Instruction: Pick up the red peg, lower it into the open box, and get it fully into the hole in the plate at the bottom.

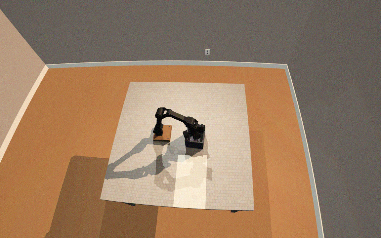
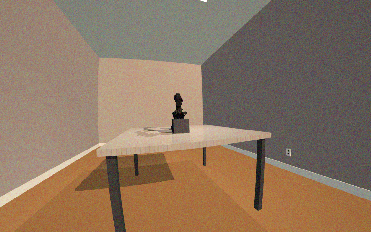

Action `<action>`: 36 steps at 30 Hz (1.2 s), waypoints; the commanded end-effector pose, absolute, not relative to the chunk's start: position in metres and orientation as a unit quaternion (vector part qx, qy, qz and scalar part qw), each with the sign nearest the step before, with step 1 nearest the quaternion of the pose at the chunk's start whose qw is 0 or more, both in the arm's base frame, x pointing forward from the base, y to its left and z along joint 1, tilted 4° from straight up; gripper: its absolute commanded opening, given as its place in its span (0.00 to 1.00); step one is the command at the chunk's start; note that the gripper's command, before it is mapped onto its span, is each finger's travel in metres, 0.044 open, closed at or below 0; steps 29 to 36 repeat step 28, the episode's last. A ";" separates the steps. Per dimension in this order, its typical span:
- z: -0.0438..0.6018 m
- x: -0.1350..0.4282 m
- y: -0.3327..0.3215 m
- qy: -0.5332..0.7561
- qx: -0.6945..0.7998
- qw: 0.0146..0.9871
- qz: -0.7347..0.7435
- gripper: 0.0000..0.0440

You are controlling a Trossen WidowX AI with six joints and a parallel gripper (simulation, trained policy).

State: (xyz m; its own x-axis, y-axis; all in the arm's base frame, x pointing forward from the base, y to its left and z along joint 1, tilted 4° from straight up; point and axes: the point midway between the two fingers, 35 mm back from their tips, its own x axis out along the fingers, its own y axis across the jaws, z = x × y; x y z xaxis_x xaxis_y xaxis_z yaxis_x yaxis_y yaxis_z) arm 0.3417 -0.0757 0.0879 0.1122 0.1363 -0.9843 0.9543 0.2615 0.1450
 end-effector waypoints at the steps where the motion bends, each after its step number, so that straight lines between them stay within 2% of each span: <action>1: 0.097 0.347 -0.076 0.557 0.501 0.563 -0.349 0.28; 24: 0.139 0.362 -0.086 0.549 0.570 0.545 -0.276 0.54; 36: 0.148 0.365 -0.091 0.544 0.575 0.550 -0.265 0.55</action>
